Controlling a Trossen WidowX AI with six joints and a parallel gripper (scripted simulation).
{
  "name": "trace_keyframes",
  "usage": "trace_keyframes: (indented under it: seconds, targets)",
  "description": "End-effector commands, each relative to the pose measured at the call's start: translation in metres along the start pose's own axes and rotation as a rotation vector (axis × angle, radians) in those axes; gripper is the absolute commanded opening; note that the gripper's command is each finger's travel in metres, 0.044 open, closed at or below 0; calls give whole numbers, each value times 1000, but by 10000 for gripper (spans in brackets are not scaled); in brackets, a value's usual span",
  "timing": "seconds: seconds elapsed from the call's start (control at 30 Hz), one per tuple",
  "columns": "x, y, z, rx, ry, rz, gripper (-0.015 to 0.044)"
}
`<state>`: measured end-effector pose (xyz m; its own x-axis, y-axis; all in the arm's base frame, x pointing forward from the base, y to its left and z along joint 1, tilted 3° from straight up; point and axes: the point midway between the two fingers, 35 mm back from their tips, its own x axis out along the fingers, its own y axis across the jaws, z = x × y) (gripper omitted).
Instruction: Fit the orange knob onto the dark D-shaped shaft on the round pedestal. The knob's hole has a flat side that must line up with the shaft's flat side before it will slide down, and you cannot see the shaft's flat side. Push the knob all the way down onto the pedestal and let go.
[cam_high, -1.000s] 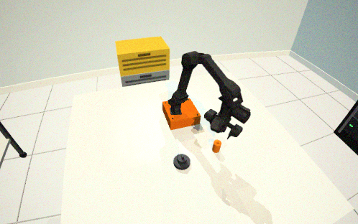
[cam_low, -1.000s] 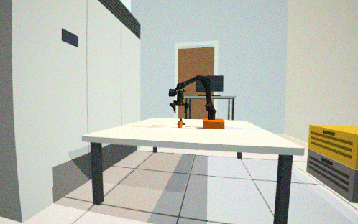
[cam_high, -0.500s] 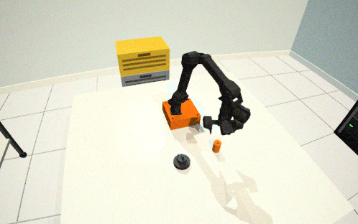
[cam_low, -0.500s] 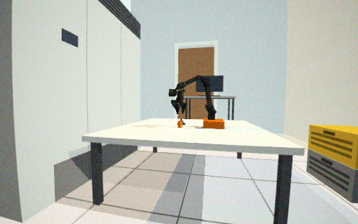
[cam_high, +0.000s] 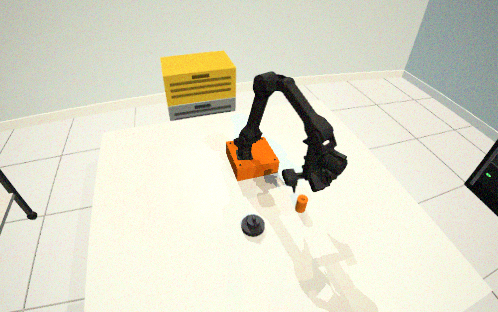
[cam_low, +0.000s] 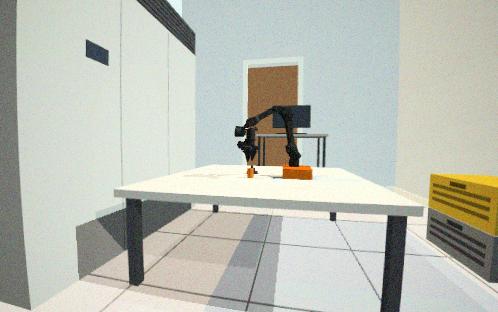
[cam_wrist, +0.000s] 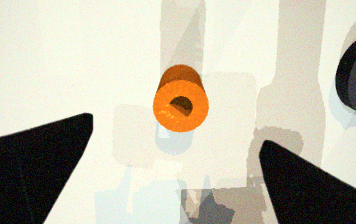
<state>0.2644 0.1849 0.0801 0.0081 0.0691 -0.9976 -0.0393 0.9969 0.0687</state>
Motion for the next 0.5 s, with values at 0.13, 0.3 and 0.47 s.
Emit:
trace_keyframes:
  seconds: [0.13,0.3,0.47]
  targets:
    - [22,-1,-3,-8,16,-3,440]
    - [32,-1,-3,-8,16,-3,440]
    - [38,-1,-3,-8,16,-3,440]
